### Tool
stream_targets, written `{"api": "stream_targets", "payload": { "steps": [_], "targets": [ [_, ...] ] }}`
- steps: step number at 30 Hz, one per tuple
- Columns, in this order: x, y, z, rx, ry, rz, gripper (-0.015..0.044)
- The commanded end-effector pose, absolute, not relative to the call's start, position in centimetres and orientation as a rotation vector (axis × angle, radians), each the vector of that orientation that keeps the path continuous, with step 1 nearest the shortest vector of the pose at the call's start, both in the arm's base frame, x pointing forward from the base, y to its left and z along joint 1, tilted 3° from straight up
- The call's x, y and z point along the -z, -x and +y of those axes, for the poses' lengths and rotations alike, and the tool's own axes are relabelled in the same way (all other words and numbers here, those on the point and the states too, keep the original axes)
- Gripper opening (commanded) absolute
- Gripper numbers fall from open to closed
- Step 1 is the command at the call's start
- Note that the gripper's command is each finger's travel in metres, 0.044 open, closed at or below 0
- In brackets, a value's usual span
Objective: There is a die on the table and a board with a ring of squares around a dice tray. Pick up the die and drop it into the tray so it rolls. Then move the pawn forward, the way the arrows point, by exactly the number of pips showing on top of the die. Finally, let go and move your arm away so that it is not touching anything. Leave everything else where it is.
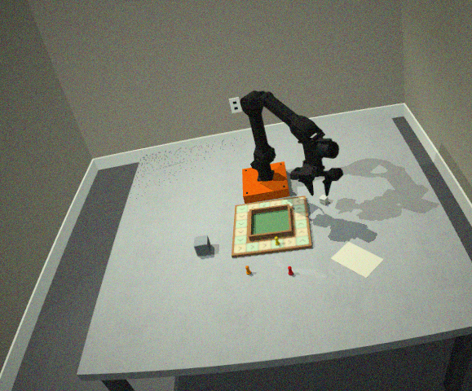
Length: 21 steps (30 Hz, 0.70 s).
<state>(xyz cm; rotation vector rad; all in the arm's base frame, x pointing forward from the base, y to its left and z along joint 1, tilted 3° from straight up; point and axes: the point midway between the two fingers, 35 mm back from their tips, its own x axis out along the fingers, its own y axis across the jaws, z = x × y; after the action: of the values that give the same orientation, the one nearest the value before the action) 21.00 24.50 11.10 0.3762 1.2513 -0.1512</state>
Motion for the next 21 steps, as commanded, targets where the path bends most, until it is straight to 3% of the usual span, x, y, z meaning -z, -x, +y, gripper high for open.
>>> {"api": "stream_targets", "payload": {
  "steps": [1,5,21],
  "targets": [
    [-7.8,-16.6,25.2,0.259,-0.405,1.393,0.0275],
    [-5.8,-13.5,25.4,0.36,-0.413,1.477,0.0275],
    [-4.0,-13.3,25.1,0.36,-0.413,1.477,0.0275]
  ]
}}
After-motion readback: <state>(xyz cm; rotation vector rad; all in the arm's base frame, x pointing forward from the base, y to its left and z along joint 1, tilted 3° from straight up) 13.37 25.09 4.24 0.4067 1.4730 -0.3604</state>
